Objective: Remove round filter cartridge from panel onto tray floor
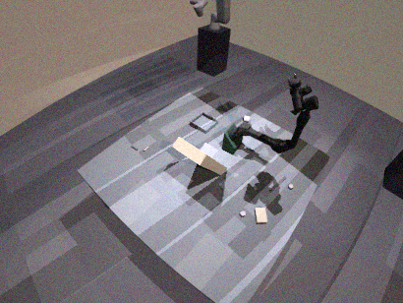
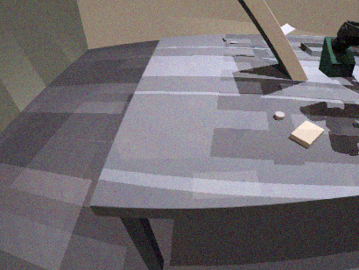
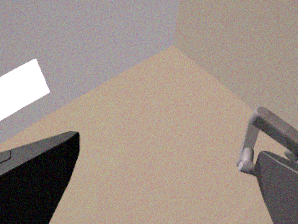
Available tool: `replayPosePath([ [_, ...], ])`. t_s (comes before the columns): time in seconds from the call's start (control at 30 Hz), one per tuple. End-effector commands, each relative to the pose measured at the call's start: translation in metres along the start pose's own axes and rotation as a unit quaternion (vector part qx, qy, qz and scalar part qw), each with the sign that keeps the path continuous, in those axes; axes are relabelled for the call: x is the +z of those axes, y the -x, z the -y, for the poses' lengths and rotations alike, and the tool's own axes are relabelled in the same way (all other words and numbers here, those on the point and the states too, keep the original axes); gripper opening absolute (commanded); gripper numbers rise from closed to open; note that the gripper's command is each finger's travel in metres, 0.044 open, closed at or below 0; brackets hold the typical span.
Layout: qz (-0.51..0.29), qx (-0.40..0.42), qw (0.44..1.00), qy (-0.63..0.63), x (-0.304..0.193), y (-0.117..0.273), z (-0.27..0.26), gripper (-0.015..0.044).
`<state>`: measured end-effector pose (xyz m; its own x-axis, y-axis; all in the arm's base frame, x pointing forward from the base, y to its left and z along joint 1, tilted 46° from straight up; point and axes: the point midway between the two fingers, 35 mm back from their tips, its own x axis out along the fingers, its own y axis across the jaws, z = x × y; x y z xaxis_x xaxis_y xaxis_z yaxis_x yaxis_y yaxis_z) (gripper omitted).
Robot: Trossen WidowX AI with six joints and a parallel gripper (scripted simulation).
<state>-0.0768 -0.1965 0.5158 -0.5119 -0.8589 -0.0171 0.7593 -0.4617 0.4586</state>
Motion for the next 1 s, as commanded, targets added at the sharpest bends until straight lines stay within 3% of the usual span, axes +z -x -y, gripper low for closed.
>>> replayPosePath([
  [0.0, -0.004, 0.003, 1.0, -0.001, -0.002, -0.001, -0.001, 0.0374],
  [0.33, -0.228, 0.127, 0.962, -0.078, -0.132, -0.035, -0.072, 0.0111],
  [0.53, -0.382, 0.16, 0.903, -0.118, -0.221, -0.017, -0.106, 0.0109],
  [0.7, -0.457, 0.163, 0.864, -0.137, -0.262, -0.002, -0.117, 0.0109],
  [0.97, -0.681, 0.108, 0.7, -0.187, -0.374, 0.066, -0.126, 0.0109],
])
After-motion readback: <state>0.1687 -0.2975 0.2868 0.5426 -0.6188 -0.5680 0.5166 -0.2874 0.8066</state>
